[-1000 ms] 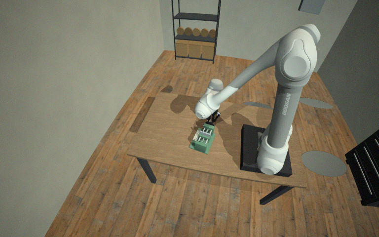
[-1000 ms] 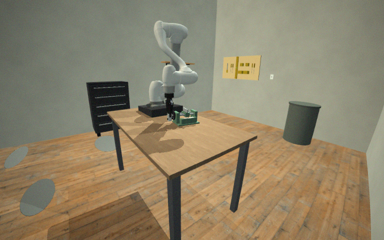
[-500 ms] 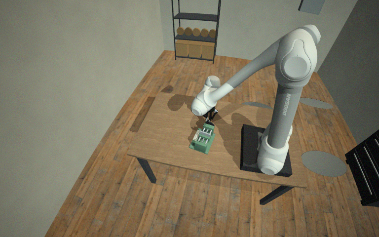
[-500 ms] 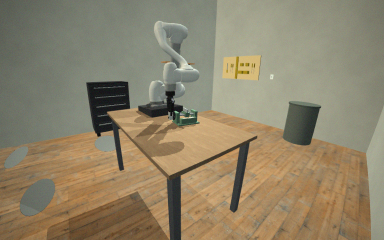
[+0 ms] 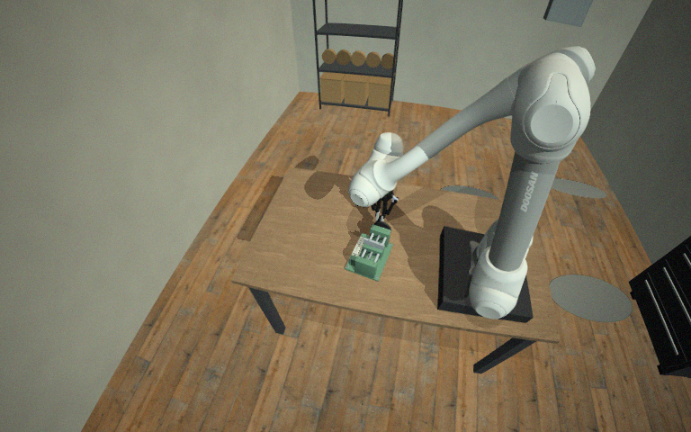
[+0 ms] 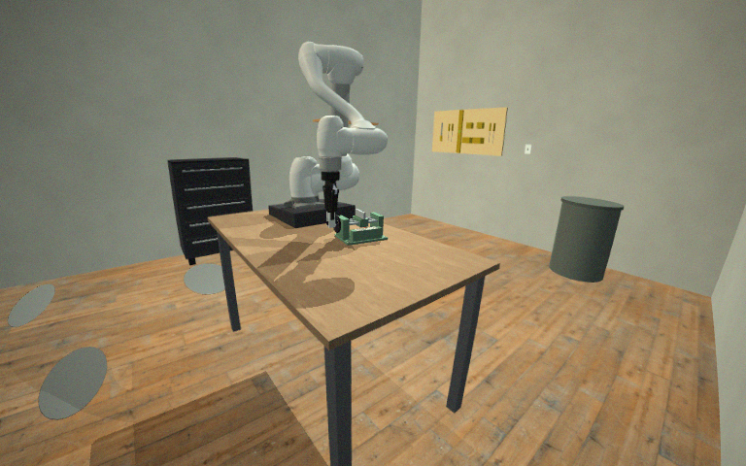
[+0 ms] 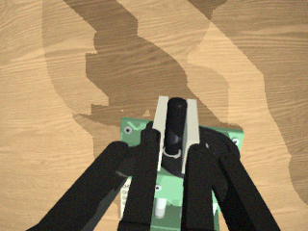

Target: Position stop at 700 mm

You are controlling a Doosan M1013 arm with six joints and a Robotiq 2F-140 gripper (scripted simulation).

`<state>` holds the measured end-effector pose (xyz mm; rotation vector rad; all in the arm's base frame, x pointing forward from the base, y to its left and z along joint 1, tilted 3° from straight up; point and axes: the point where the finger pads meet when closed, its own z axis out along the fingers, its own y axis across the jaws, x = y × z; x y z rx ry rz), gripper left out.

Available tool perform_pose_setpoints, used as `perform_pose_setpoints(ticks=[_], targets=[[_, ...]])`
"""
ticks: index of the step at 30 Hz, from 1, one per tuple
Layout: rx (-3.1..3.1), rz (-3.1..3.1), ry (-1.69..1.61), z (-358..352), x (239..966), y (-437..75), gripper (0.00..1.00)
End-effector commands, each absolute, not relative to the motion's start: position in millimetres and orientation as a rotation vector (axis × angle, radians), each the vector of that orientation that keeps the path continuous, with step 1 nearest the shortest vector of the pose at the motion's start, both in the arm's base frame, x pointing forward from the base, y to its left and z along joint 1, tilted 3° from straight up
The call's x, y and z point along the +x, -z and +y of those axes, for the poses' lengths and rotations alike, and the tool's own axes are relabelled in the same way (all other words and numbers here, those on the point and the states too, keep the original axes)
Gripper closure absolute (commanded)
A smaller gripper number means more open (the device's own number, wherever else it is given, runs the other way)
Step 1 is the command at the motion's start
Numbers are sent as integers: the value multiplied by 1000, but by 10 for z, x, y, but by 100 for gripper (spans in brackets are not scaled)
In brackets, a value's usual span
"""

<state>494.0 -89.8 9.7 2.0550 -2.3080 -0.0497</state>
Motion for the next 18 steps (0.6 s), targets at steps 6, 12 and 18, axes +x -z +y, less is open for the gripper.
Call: perform_pose_setpoints(ticks=[6, 12, 18], targets=[[2055, -2308, 50, -891, 4896, -161, 96], [2055, -2308, 50, -883, 4830, -215, 96], [2055, -2308, 50, -872, 4741, -247, 96]])
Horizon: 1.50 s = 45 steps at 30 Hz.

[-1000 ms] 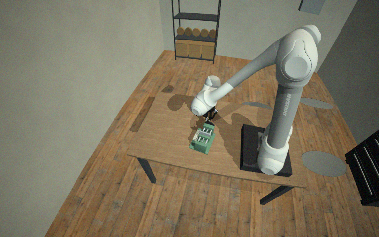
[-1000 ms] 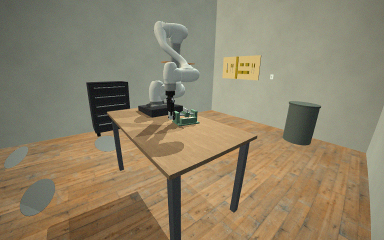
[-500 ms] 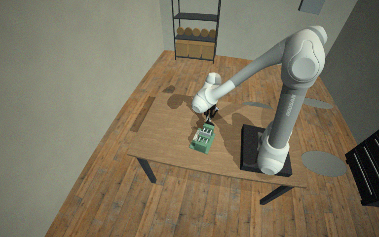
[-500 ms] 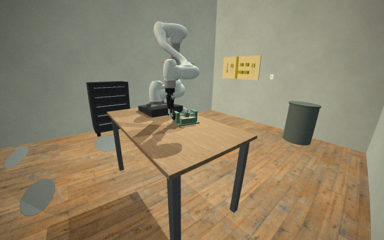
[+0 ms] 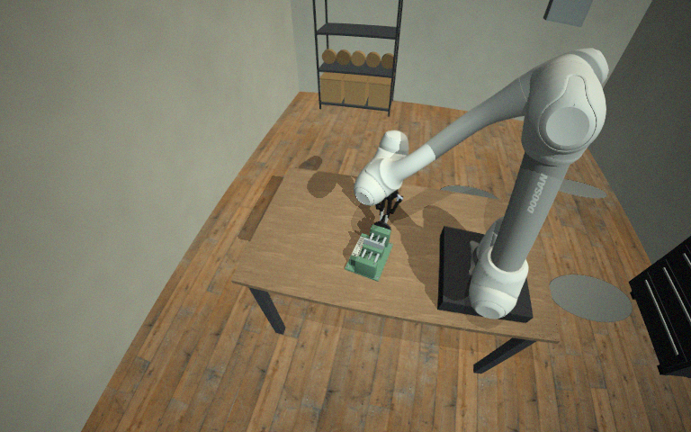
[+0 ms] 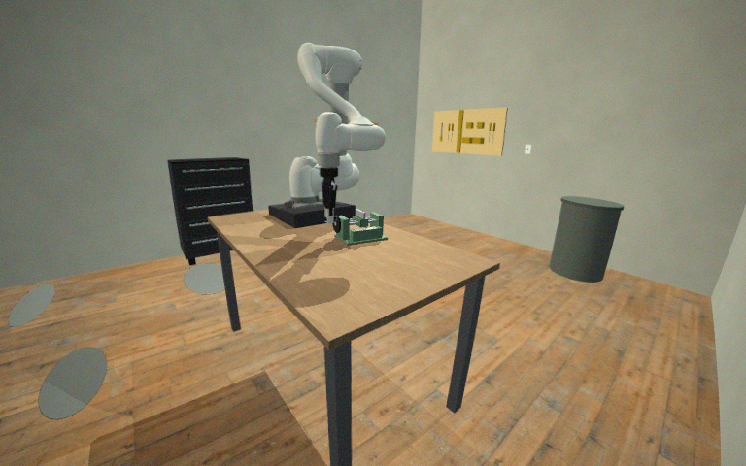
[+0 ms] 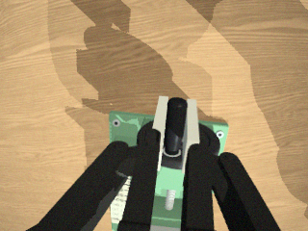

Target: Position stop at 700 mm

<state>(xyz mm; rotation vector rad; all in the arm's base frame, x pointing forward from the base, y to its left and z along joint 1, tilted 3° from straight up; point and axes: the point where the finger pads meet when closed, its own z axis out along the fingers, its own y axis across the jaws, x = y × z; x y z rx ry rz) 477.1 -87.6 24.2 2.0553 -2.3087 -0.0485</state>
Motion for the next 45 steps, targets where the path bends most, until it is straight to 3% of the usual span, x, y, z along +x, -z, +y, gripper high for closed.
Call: perform_pose_setpoints(ticks=[1, 45], targets=[[2055, -2308, 50, -872, 4741, -247, 96], [2055, -2308, 50, -858, 4545, 249, 96]])
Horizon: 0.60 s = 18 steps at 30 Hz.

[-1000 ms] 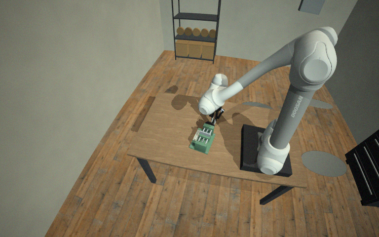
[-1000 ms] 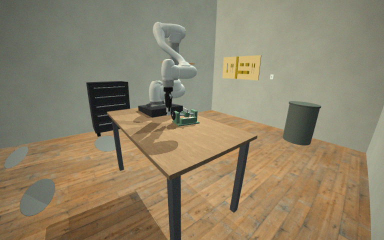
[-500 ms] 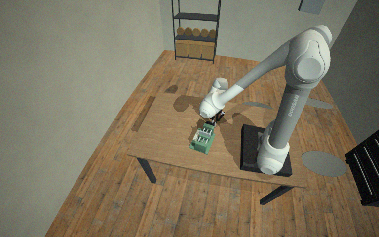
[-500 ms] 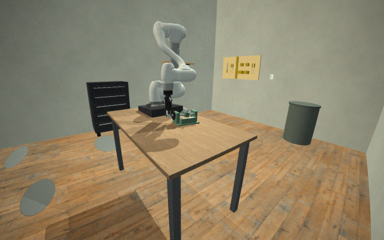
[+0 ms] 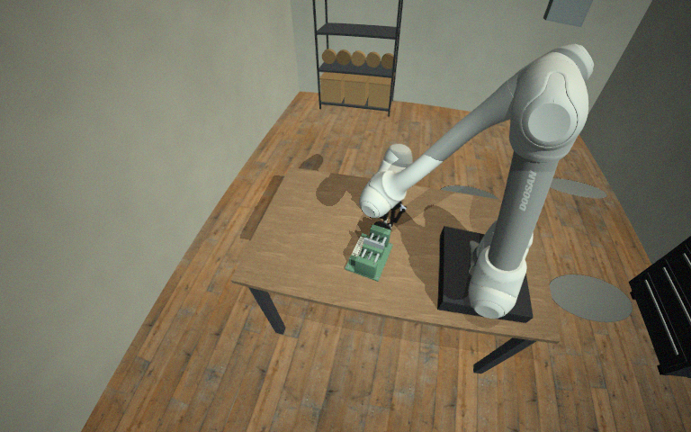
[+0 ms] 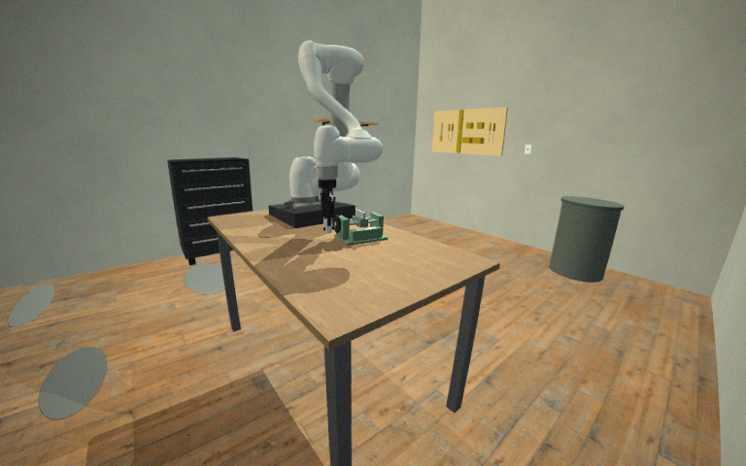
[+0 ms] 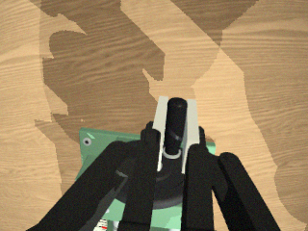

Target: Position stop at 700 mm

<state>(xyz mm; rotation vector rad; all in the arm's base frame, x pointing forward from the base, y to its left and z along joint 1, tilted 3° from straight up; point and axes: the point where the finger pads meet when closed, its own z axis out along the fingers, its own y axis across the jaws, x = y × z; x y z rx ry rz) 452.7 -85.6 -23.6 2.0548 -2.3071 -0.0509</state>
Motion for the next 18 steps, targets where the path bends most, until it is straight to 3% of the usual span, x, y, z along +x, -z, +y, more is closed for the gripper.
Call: perform_pose_setpoints(ticks=[1, 18], targets=[[2055, -2308, 50, -859, 4559, 257, 96], [2055, -2308, 50, -894, 4866, 232, 96]])
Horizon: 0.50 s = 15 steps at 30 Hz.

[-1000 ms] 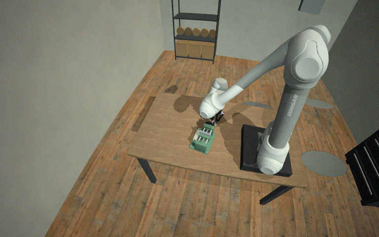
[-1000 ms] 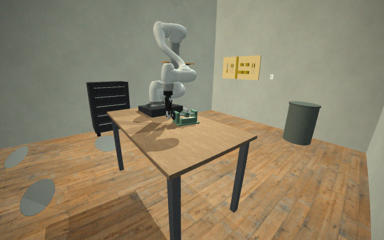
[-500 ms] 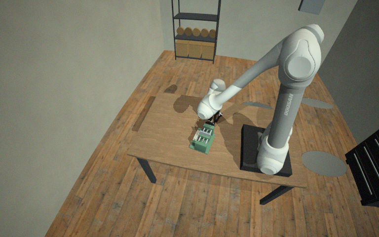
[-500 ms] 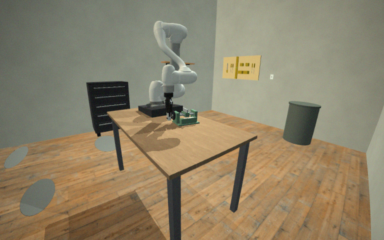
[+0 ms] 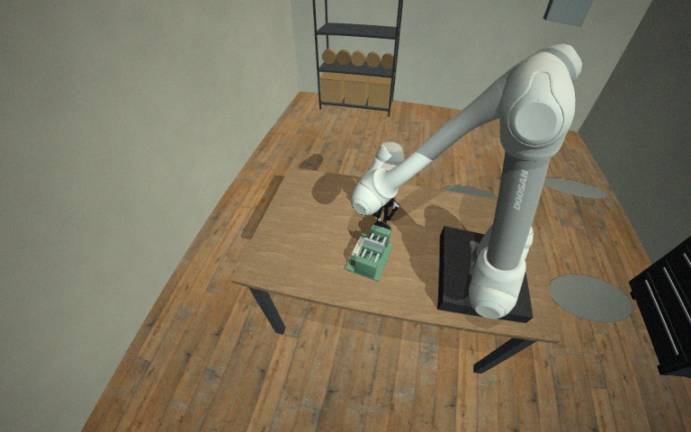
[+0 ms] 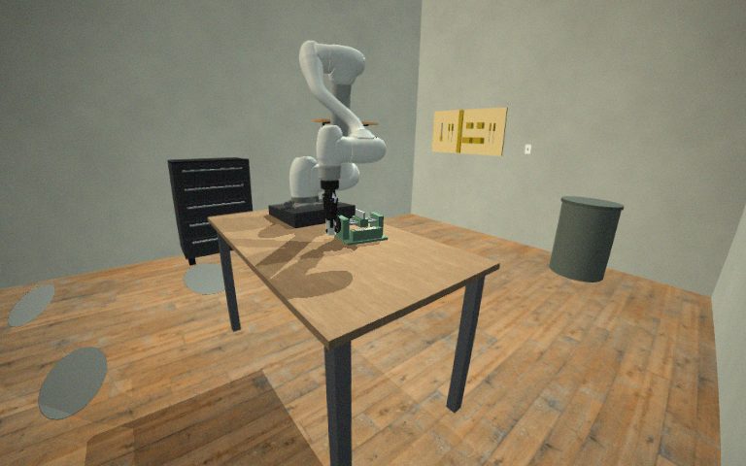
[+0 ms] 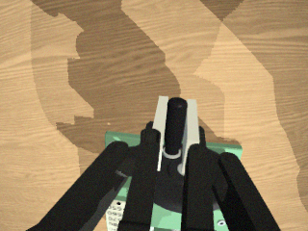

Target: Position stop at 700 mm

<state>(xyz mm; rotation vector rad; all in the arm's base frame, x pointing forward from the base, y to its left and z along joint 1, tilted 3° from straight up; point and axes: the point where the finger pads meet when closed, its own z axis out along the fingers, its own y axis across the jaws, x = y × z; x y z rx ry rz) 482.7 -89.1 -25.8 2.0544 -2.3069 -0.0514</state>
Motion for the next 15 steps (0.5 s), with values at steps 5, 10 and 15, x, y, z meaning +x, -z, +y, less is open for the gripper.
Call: perform_pose_setpoints(ticks=[5, 10, 15], targets=[[2055, -2308, 50, -902, 4946, 123, 96], [2055, -2308, 50, -903, 4963, 50, 96], [2055, -2308, 50, -900, 4957, -47, 96]])
